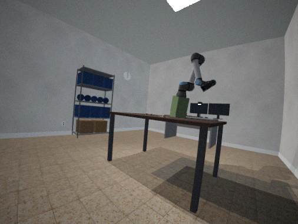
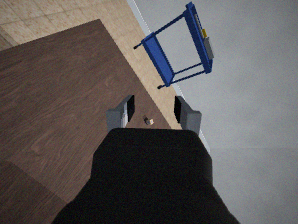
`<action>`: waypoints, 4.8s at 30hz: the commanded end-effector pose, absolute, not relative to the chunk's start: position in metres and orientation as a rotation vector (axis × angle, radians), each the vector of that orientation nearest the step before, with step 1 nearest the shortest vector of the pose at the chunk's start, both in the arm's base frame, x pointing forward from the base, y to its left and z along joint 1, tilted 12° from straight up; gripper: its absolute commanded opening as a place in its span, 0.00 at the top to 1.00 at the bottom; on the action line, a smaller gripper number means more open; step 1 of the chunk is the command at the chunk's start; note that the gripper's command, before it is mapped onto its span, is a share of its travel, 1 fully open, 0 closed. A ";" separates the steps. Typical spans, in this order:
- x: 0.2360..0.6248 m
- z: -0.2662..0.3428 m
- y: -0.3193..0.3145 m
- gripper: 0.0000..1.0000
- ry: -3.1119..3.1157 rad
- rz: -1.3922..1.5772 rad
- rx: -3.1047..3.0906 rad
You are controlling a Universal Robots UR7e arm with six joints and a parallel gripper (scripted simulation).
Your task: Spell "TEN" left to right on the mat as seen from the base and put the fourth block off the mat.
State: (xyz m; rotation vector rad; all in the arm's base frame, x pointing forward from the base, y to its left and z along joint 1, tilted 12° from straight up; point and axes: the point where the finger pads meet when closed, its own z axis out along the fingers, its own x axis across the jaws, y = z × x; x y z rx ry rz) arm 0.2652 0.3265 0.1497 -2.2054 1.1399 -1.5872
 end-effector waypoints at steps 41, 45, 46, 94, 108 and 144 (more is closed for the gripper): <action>0.296 0.114 0.314 0.00 1.211 -1.512 -2.355; 0.311 0.095 0.307 0.00 1.247 -1.458 -2.431; 0.316 0.090 0.305 0.00 1.257 -1.441 -2.452; 0.525 -0.105 0.128 0.00 1.333 -0.223 -2.622; 0.561 -0.108 0.067 0.00 1.254 -0.209 -2.464; 0.576 -0.105 0.031 0.00 1.213 -0.241 -2.383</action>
